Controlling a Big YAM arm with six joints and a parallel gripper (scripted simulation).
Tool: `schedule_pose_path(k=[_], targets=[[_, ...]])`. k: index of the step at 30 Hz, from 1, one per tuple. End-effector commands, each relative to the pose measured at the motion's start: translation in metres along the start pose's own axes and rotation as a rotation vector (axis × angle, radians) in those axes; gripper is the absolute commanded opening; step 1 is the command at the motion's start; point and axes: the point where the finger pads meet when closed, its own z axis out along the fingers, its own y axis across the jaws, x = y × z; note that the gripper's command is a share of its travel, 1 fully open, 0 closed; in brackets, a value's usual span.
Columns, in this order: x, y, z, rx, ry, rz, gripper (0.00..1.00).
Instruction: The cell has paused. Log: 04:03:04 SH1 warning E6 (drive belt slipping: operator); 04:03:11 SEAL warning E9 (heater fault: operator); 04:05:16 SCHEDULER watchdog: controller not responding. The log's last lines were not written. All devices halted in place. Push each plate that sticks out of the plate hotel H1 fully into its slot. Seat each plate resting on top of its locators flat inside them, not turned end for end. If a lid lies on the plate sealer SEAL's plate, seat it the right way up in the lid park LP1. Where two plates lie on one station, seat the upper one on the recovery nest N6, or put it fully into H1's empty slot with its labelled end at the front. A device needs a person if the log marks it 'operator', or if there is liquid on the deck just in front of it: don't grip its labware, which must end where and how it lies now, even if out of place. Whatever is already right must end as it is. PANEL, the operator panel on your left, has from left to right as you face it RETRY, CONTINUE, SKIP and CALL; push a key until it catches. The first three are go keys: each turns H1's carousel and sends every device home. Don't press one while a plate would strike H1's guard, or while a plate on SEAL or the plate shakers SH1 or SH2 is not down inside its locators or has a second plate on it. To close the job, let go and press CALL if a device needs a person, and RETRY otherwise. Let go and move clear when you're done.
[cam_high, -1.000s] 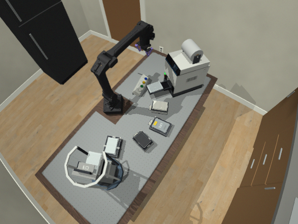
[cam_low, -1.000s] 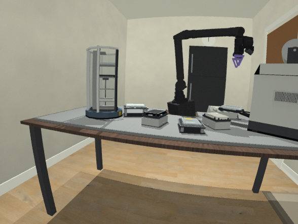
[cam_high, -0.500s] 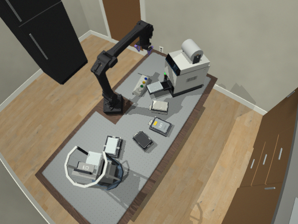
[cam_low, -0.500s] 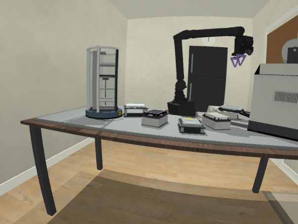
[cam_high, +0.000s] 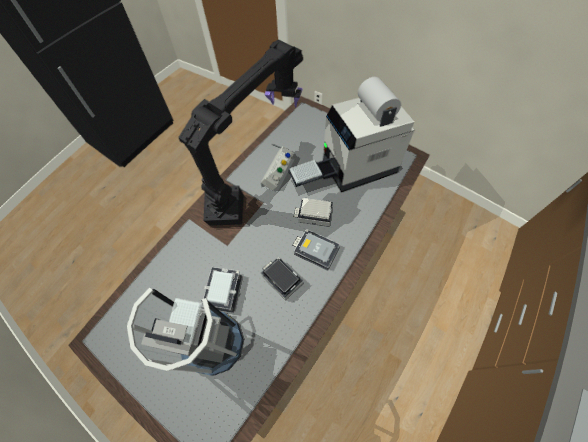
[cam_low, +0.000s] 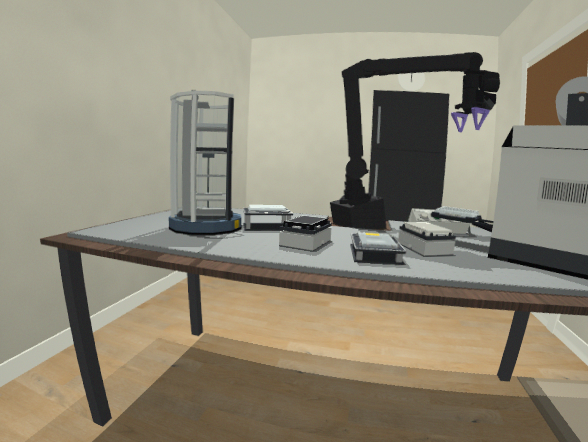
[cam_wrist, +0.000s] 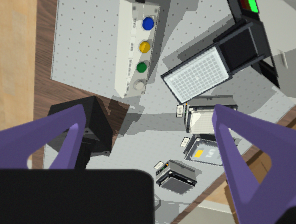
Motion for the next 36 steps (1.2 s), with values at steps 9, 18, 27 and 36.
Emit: schedule_pose_path(k=[9,18,27,36], targets=[[-0.0093,-0.0093,-0.0207,0.028,-0.054,-0.264,1.0],[-0.0093,-0.0093,-0.0206,0.033,-0.05,-0.474,1.0],[-0.0093,-0.0093,-0.0206,0.037,-0.048,-0.638,1.0],[-0.0092,-0.0092,-0.0205,0.042,-0.044,-0.824,1.0]])
